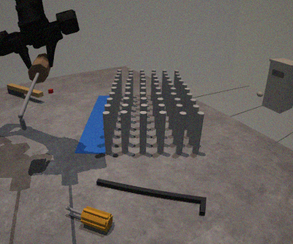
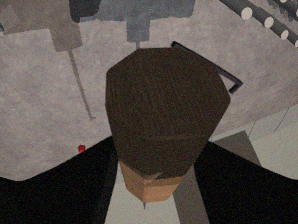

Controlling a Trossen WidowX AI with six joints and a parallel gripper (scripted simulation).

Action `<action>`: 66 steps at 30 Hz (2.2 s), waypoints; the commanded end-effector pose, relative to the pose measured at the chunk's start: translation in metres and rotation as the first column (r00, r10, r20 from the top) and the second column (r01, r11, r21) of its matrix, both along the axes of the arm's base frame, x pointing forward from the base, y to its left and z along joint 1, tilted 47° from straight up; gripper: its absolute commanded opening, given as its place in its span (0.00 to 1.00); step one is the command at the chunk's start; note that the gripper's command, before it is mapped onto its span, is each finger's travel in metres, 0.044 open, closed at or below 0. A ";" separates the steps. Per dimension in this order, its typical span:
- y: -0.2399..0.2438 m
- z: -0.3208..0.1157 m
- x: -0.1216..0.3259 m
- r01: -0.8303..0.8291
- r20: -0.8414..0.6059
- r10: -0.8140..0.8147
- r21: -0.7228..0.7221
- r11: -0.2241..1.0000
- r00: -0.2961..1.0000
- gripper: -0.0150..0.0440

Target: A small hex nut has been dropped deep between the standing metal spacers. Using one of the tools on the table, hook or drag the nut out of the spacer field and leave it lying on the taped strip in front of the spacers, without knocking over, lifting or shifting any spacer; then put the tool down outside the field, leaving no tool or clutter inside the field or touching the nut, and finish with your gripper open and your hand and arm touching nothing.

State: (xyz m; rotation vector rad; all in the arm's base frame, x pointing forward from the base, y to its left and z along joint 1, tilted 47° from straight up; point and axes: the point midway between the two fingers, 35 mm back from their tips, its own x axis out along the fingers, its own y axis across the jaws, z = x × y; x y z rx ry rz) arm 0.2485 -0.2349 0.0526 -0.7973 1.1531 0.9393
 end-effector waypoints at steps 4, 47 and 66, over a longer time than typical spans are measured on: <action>-0.026 -0.020 -0.011 0.105 -0.098 -0.104 0.004 0.994 0.990 0.25; -0.108 -0.183 -0.126 0.558 -0.633 -0.482 -0.095 0.825 0.605 0.25; -0.101 -0.203 -0.130 0.571 -0.655 -0.490 -0.107 0.814 0.575 0.25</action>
